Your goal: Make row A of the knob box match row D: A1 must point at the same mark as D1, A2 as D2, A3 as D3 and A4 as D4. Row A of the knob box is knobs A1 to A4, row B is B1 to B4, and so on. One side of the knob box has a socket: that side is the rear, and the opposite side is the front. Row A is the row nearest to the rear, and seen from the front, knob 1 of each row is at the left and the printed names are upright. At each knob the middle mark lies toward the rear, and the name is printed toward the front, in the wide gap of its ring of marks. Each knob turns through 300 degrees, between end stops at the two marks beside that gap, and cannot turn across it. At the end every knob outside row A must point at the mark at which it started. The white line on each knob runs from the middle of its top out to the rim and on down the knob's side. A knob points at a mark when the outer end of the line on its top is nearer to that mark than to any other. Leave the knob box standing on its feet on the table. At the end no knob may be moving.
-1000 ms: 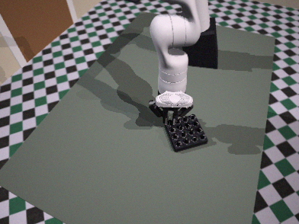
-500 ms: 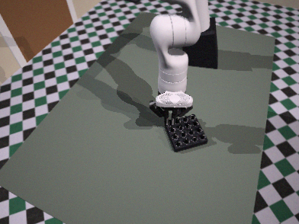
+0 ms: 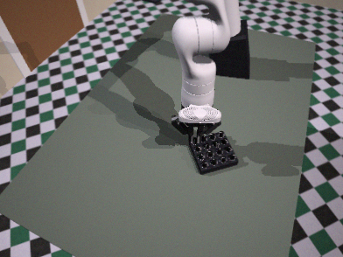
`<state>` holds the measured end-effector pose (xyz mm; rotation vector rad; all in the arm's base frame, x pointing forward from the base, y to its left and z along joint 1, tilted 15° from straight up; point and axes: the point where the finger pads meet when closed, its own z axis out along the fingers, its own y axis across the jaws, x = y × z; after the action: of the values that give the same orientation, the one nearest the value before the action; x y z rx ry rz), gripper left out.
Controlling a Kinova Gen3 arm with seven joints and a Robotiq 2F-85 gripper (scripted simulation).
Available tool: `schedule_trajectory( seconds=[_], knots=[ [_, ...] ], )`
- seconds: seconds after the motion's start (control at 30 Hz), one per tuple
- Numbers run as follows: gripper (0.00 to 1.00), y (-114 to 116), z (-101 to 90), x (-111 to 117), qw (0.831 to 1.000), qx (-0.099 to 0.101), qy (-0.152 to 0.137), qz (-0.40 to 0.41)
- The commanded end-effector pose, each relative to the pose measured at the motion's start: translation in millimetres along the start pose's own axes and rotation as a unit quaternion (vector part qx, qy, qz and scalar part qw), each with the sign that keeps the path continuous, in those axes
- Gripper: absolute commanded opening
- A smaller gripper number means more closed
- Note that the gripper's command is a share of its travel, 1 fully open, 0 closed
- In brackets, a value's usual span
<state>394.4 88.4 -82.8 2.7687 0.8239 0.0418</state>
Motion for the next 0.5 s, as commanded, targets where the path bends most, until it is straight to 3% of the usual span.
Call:
schedule_trajectory(
  seconds=[0.0,0.47],
  knots=[
    [0.08,-0.1,-0.4,0.4,1.000,0.000,0.000,0.000],
    [0.08,-0.1,-0.4,0.4,1.000,0.000,0.000,0.007]
  ],
)
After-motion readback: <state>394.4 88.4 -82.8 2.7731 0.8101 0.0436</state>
